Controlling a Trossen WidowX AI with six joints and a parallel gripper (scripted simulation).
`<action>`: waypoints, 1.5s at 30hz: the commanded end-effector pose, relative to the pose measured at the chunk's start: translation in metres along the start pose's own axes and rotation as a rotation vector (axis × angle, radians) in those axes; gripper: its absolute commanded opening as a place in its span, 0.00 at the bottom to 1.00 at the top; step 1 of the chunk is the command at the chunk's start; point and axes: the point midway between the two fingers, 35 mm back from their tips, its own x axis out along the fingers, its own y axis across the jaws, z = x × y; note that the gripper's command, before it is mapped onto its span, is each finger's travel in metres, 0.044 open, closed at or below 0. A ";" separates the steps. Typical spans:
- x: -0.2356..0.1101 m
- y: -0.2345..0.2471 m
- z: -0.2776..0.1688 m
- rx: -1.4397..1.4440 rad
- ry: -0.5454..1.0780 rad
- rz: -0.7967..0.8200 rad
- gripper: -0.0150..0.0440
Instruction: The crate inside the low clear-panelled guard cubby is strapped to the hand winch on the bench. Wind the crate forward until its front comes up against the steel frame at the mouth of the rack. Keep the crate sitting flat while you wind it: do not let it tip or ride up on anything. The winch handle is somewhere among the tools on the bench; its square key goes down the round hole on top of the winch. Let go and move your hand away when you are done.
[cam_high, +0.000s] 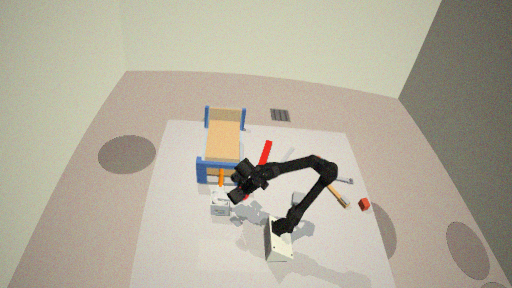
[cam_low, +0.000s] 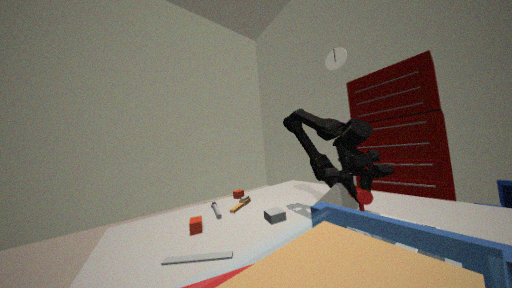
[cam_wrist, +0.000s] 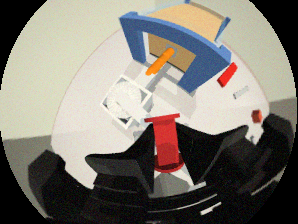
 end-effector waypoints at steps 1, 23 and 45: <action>0.004 -0.009 0.007 0.012 -0.006 -0.018 0.25; 0.014 -0.025 0.029 0.012 -0.007 -0.020 0.25; 0.025 -0.033 0.054 0.013 -0.008 -0.021 0.25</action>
